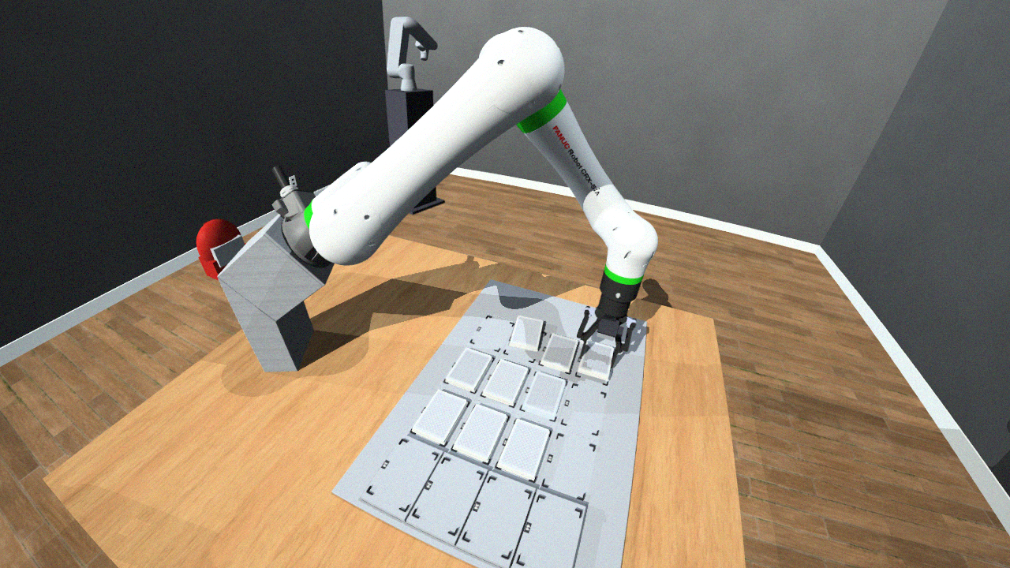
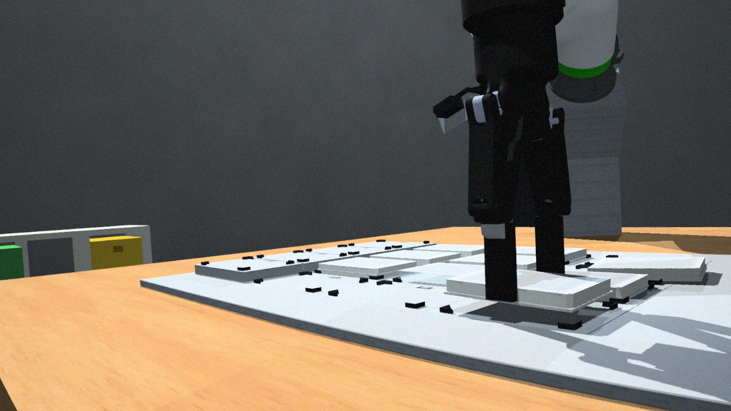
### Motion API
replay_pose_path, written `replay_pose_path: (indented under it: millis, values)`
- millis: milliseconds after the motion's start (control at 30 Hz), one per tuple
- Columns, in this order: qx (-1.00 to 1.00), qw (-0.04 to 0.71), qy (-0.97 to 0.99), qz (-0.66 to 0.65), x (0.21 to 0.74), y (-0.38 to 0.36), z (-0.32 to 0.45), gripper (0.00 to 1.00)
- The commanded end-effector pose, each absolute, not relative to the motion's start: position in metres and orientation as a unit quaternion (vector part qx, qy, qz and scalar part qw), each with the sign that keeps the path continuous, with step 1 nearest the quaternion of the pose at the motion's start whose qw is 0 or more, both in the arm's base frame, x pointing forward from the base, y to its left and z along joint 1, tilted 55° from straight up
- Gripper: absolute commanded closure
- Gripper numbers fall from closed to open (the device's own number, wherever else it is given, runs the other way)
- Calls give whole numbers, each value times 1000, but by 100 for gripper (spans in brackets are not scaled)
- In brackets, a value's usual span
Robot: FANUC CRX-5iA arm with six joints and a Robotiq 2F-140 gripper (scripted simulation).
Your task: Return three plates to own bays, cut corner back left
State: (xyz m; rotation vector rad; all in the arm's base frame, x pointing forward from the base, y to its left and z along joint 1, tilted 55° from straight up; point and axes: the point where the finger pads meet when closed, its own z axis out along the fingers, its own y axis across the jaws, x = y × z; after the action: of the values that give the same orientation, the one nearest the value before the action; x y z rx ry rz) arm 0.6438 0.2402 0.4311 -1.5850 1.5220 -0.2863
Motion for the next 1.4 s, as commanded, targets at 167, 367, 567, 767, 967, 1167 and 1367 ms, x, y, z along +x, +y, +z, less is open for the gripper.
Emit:
replay_pose_path:
  millis: [167, 367, 567, 767, 967, 1167, 1367]
  values:
    - [-640, 447, 614, -116, 644, 240, 433, 90]
    - [-640, 447, 614, -116, 644, 240, 433, 90]
    - [-640, 447, 614, -116, 644, 240, 432, 90]
    - [-640, 447, 614, -116, 646, 241, 431, 90]
    - [-640, 447, 614, -116, 647, 242, 430, 90]
    - [-640, 447, 614, -116, 648, 242, 429, 90]
    - [-640, 447, 614, -116, 649, 243, 428, 90]
